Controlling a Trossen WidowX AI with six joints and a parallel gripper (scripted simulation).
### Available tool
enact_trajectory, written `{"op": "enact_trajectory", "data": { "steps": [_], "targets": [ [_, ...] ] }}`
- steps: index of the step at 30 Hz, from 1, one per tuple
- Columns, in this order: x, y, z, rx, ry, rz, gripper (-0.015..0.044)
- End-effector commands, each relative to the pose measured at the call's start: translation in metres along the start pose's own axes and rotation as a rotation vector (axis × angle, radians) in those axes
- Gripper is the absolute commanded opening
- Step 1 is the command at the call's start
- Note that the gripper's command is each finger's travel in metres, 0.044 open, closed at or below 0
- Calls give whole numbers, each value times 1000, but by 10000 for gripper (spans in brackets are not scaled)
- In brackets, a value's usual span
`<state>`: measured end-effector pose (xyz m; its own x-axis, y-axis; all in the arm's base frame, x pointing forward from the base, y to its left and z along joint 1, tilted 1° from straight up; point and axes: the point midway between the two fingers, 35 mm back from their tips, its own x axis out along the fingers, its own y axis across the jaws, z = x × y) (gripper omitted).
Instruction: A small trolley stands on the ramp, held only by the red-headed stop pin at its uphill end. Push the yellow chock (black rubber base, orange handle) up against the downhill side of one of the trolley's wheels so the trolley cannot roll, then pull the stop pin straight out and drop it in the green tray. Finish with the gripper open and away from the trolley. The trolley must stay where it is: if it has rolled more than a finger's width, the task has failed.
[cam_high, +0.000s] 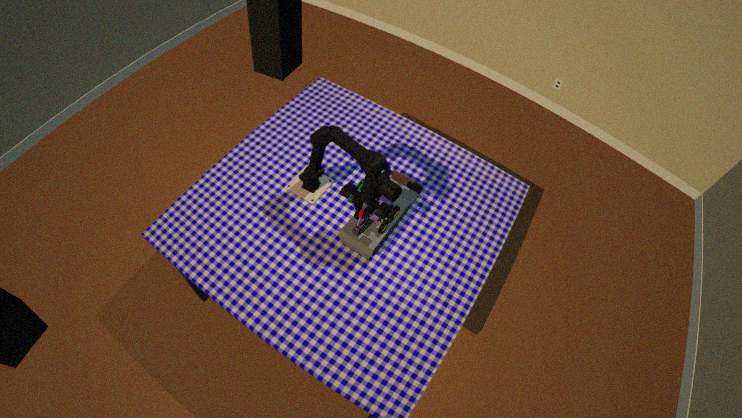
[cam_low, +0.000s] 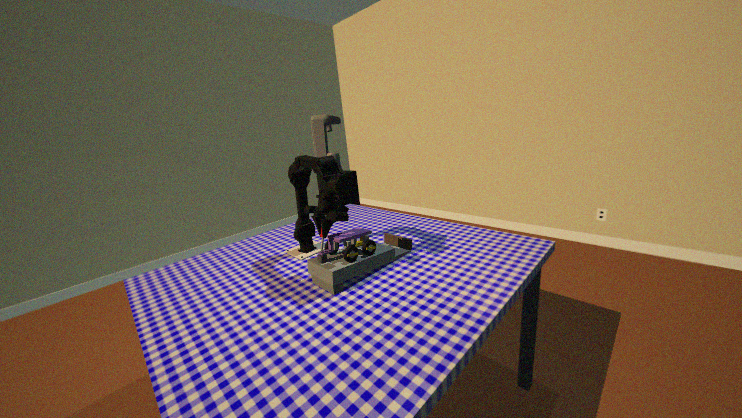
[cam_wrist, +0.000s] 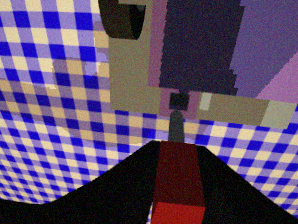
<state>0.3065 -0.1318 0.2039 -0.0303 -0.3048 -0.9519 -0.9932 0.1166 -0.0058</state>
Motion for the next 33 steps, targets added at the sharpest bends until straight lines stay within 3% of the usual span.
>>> {"op": "enact_trajectory", "data": {
  "steps": [1, 18, 33],
  "targets": [
    [-1, 0, -4, 4, 5, -3, 0],
    [1, 1, -32, 4, 7, -3, 0],
    [5, 48, -31, 2, 7, 1, 0]
  ]
}}
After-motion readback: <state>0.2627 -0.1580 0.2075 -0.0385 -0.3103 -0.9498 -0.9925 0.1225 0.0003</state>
